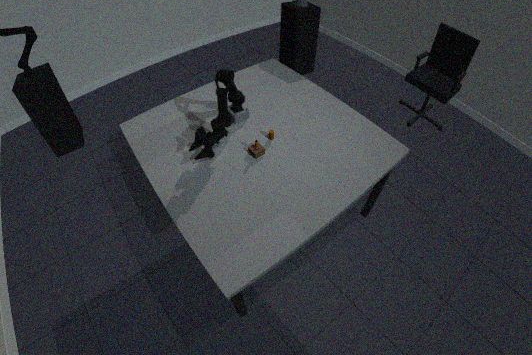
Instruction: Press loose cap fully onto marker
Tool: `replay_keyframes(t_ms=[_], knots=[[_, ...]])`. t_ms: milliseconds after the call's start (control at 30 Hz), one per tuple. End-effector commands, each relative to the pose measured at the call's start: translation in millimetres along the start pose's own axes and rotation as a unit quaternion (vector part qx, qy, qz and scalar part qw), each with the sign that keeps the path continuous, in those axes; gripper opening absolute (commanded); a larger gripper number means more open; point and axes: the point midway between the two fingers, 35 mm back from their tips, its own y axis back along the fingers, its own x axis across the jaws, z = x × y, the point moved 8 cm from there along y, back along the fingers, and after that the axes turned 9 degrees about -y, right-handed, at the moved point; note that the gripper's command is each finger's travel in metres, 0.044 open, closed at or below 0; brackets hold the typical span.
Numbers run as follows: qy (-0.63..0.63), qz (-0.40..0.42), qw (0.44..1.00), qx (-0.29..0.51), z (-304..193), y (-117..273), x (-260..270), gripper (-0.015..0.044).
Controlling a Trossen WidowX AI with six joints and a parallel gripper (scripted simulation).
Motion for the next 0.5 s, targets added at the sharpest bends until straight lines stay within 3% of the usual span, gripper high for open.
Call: replay_keyframes(t_ms=[0,167,300,467], knots=[[0.009,-0.003,1.0,0.004,-2.1,0.6,-0.4,0.0374],[0.236,-0.068,0.964,0.106,-55.2,23.7,-9.3,0.0248],[0.433,-0.096,0.871,0.212,-96.9,58.0,-16.3,0.0248],[0.586,-0.095,0.744,0.306,-126.3,97.0,-20.7,0.0248]])
